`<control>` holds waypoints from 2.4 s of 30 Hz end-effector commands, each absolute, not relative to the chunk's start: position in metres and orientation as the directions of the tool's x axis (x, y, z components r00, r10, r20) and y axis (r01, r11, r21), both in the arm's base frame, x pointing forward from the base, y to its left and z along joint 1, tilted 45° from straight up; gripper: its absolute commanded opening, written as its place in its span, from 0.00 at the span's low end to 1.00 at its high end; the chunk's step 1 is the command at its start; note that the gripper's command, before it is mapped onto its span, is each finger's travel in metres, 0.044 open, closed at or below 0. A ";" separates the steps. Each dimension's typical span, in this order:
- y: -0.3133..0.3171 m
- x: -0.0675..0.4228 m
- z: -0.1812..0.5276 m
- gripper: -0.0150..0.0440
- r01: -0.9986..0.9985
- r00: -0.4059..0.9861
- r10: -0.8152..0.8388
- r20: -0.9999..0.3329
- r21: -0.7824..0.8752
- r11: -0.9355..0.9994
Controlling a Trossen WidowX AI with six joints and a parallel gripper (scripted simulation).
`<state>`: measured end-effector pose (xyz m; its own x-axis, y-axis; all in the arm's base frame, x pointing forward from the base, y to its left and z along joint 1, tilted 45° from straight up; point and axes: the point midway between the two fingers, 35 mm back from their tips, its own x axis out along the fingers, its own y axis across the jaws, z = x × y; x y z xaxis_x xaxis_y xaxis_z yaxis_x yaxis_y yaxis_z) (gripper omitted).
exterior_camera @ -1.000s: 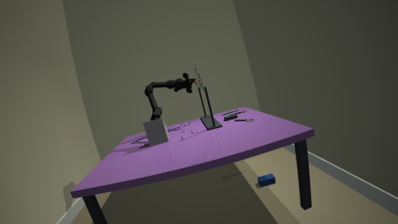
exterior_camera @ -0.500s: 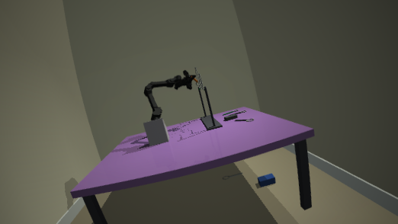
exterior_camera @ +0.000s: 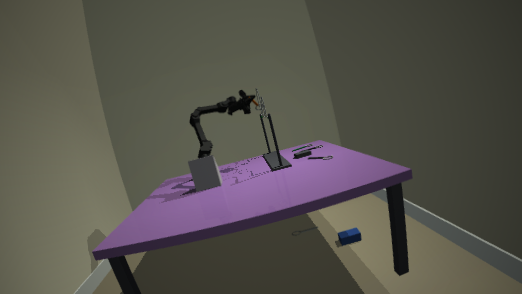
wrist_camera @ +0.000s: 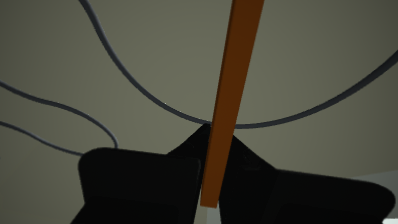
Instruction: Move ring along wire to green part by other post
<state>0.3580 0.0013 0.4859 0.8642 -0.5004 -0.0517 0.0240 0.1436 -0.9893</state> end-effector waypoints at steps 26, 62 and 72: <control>0.003 0.360 0.483 0.00 0.034 0.869 -0.468 -0.163 -0.922 0.385; 0.014 0.361 0.468 0.00 0.047 0.885 -0.337 -0.322 -0.657 0.753; 0.018 0.362 0.464 0.00 0.046 0.890 -0.287 -0.354 -0.556 0.830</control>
